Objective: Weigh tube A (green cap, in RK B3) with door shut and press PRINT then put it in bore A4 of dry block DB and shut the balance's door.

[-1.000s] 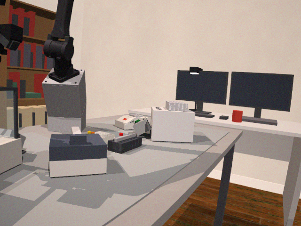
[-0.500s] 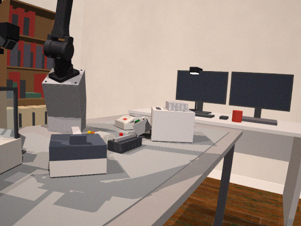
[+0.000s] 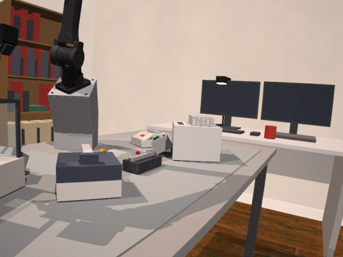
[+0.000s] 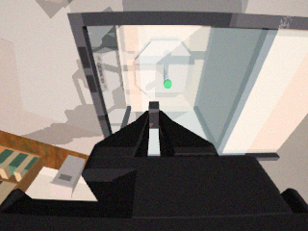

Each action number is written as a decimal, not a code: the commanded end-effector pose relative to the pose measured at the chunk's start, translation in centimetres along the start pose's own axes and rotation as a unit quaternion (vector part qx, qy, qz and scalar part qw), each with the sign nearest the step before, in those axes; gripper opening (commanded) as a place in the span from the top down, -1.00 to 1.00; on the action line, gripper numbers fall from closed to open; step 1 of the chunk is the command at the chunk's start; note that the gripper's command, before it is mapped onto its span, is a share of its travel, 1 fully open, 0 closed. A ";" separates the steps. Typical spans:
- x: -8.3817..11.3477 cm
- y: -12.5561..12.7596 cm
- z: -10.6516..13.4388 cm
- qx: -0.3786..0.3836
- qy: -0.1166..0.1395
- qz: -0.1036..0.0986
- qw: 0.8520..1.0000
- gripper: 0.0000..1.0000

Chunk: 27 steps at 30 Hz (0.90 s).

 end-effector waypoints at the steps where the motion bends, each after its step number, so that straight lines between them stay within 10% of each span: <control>1: 0.6 -2.4 -1.0 0.001 -0.003 0.014 1.000 0.88; 27: 0.6 -4.6 -1.4 0.001 -0.003 0.014 1.000 0.88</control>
Point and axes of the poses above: the point where the finger pads meet when closed, its own x axis back along the fingers, its own y axis across the jaws, z = x × y, the point moved 4 cm from there along x, back along the fingers, and after that the axes turned 9 degrees about -x, right-handed, at the moved point
